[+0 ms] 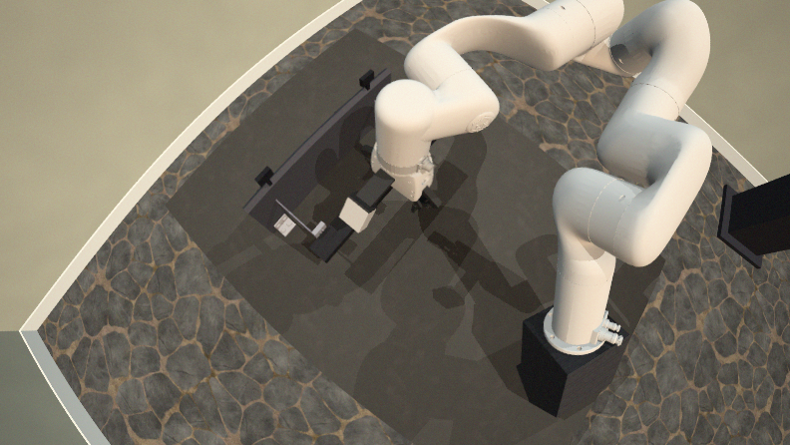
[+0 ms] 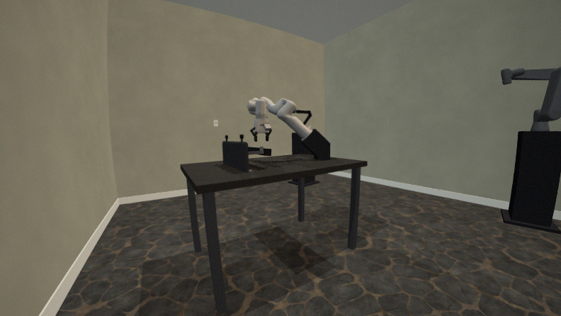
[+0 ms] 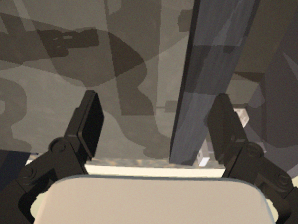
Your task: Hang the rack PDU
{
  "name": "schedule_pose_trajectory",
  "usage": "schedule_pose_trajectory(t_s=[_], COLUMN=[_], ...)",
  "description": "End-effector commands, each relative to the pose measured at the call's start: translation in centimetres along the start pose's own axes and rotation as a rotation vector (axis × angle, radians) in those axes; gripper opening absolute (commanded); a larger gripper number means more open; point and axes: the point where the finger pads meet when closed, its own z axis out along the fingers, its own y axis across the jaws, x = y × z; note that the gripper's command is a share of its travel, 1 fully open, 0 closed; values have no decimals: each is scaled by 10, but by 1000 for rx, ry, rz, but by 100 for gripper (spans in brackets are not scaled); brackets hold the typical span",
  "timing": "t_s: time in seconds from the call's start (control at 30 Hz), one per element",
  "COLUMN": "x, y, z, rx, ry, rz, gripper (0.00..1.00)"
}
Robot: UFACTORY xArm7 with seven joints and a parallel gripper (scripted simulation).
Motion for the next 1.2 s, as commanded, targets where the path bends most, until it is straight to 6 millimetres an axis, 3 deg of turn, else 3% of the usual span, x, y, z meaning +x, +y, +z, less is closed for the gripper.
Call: schedule_pose_trajectory(t_s=[0.0, 0.33, 0.67, 1.17], x=[0, 0, 0, 0], y=[-24, -64, -76, -76], z=[-2, -2, -2, -2], rx=[-3, -3, -3, -3], ry=[2, 2, 2, 2], rz=[0, 0, 0, 0], gripper=[100, 100, 100, 100])
